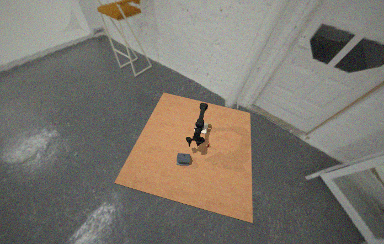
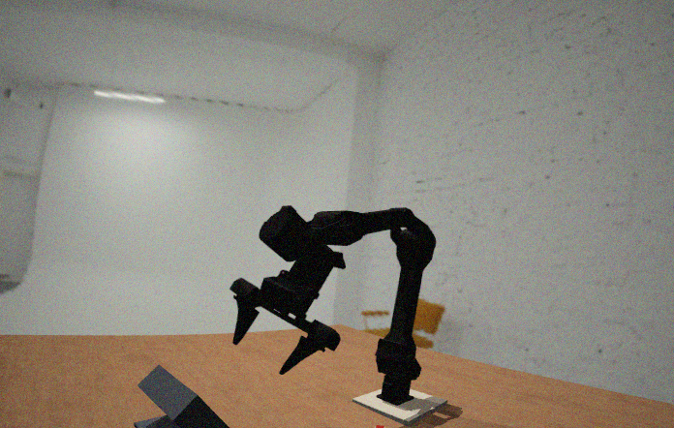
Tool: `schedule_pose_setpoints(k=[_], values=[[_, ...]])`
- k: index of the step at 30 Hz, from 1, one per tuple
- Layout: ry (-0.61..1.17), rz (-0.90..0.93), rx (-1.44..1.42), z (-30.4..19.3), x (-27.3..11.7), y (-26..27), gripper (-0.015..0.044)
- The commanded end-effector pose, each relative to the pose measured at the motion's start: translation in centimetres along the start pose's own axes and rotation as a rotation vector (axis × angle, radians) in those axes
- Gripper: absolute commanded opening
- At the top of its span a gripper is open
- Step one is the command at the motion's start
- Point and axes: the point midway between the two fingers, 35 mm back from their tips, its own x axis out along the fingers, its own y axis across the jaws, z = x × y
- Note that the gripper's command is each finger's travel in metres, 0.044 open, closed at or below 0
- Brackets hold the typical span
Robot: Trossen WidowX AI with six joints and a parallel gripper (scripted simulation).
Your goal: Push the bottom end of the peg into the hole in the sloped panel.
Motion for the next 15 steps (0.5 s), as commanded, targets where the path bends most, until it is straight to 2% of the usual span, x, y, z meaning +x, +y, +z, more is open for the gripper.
schedule_pose_setpoints(k=[1, 15], values=[[0.013, 0.044, -0.004, 0.5, 0.1, 1.6, 0.044], [0.124, 0.197, -0.051, 0.7, 0.6, 8.4, 0.044]])
